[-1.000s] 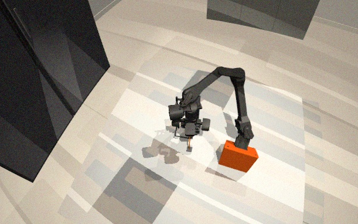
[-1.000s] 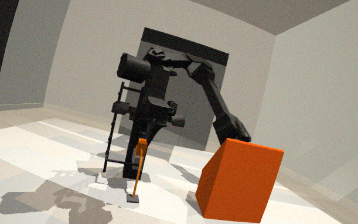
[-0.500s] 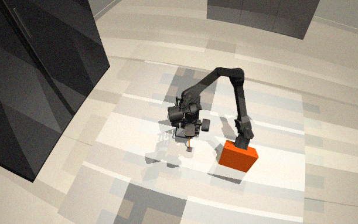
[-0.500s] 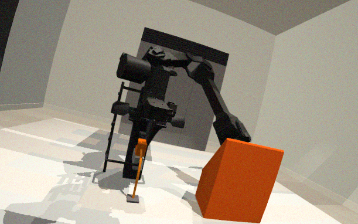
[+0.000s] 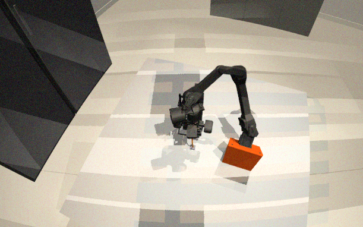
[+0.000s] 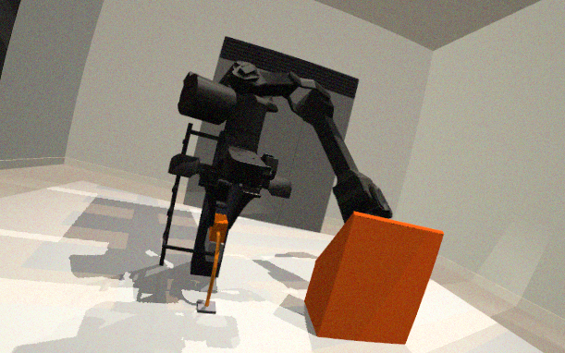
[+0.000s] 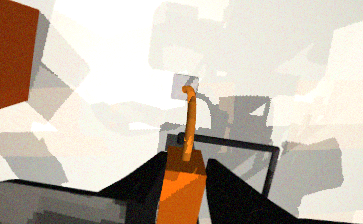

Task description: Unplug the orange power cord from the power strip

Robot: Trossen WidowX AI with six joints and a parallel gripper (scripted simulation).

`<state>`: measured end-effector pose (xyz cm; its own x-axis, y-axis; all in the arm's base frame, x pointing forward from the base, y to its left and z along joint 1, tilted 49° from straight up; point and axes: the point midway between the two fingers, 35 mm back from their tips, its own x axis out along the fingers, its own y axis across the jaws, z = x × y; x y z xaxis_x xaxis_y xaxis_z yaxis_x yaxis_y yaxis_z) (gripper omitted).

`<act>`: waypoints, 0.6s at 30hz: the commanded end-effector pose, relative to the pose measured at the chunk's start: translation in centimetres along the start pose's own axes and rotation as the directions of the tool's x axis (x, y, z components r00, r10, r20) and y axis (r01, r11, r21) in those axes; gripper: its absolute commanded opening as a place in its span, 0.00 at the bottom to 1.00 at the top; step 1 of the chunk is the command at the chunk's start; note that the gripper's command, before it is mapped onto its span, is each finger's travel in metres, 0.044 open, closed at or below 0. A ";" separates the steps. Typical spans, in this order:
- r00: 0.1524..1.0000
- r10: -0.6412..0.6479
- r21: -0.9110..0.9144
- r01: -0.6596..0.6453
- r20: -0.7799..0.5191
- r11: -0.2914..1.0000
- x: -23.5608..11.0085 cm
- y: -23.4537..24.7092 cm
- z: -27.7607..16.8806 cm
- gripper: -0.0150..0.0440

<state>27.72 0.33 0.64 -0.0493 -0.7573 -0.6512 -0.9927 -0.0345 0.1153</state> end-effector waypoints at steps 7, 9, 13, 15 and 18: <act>1.000 -0.008 -0.025 0.009 0.022 1.000 -0.8 0.2 2.9 0.25; 1.000 -0.008 -0.026 0.009 0.022 1.000 -0.8 0.3 3.3 0.25; 1.000 -0.008 -0.026 0.009 0.022 1.000 -0.9 0.4 3.9 0.25; 1.000 -0.008 -0.026 0.009 0.021 1.000 -0.8 0.4 3.9 0.30; 1.000 -0.008 -0.026 0.008 0.017 1.000 -0.5 0.4 3.2 0.43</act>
<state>26.79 3.08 -1.69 -0.0497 -0.7464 -0.6637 -0.9886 -0.0577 0.1390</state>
